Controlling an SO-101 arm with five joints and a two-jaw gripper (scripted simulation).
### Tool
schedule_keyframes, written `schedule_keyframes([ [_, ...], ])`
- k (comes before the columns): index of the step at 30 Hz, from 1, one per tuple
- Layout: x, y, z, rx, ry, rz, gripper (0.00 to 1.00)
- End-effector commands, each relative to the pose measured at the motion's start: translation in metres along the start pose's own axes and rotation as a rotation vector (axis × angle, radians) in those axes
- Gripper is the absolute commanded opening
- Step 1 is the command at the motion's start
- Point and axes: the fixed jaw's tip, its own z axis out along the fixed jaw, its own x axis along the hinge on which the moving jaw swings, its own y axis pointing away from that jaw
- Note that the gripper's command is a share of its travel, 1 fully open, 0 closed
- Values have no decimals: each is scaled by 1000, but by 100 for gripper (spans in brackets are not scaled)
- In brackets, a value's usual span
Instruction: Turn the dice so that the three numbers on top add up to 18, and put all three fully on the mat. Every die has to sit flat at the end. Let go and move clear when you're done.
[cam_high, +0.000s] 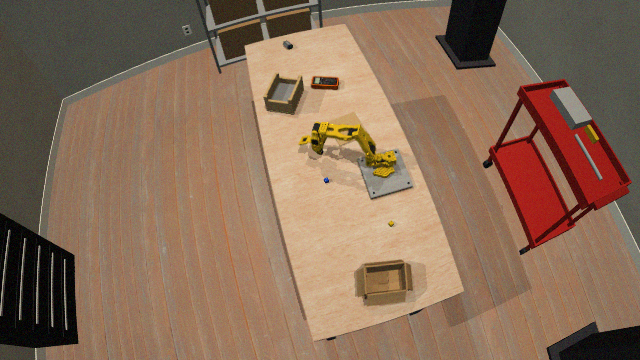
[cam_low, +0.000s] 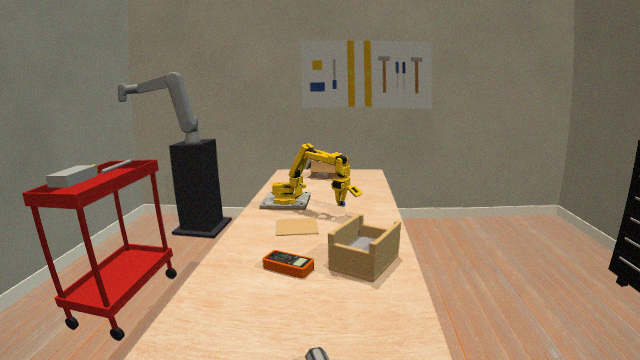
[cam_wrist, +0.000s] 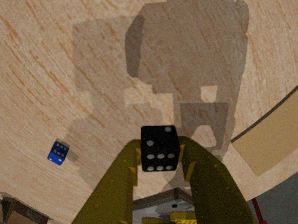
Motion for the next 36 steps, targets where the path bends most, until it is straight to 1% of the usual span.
schedule_keyframes([
  [1, -3, -6, -4, -3, -14, 32, 0],
  [4, -5, -17, -4, -5, -14, 77, 0],
  [8, -9, -39, -4, -8, -15, 167, 0],
  [10, -9, -39, -4, -8, -15, 167, 0],
  [17, -8, -94, -2, -15, -16, 385, 0],
  [22, 1, -135, 0, -20, -17, 548, 0],
  [25, 9, -156, 2, -23, -18, 635, 0],
  [27, 9, -156, 2, -23, -18, 635, 0],
  [31, 20, -177, 3, -25, -18, 726, 0],
  [36, 28, -192, 5, -25, -24, 789, 0],
])
